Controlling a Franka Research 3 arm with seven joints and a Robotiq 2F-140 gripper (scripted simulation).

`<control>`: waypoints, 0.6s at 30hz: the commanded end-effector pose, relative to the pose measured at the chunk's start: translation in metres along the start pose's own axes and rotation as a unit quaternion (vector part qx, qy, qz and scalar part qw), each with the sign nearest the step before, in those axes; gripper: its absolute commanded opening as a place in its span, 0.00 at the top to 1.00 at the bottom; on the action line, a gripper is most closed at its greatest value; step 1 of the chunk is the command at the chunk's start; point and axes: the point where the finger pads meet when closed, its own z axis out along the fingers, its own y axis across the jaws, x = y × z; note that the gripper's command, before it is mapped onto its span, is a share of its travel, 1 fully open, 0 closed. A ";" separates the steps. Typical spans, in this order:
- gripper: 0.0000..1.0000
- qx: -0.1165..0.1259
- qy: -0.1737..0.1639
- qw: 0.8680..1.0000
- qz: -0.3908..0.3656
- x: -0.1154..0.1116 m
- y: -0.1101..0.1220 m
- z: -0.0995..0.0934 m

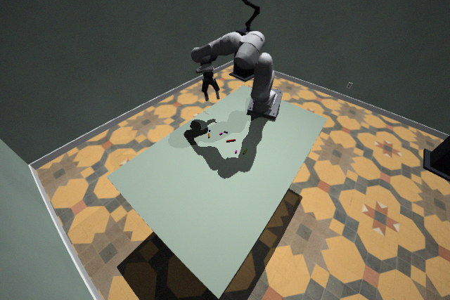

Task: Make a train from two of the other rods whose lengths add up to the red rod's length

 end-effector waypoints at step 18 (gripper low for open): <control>0.00 -0.044 0.003 0.998 -0.042 -0.003 0.014 0.007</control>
